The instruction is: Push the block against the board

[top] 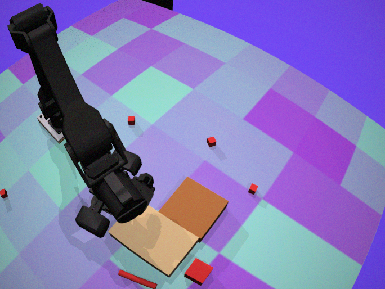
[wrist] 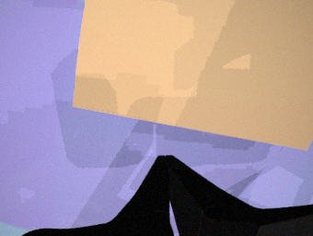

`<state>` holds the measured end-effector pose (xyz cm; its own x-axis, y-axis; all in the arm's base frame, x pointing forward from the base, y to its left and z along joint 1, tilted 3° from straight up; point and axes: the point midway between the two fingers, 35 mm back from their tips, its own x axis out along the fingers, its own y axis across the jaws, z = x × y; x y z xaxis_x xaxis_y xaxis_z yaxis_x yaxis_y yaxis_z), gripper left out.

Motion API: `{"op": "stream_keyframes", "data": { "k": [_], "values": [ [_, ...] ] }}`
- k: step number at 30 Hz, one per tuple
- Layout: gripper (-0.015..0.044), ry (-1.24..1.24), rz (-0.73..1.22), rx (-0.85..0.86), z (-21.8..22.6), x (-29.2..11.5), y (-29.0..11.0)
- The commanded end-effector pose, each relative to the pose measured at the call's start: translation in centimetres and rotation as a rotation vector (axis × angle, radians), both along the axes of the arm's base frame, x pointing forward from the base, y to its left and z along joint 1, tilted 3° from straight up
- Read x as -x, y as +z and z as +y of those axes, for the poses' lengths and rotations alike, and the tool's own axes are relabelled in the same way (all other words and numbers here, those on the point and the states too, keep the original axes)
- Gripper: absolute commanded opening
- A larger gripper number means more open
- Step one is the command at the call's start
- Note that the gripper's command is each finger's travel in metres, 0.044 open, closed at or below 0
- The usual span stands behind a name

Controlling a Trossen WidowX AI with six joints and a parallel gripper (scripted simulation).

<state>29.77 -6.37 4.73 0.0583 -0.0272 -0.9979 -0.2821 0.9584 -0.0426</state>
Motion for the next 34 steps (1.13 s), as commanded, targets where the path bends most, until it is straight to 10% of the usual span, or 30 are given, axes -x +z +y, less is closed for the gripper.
{"op": "stream_keyframes", "data": {
  "k": [1,34],
  "values": [
    [0.0000,-0.006,-0.020,0.000,0.0,-0.4,0.0],
    [0.0000,-0.006,-0.021,0.000,0.2,-1.7,0.2]
  ]
}}
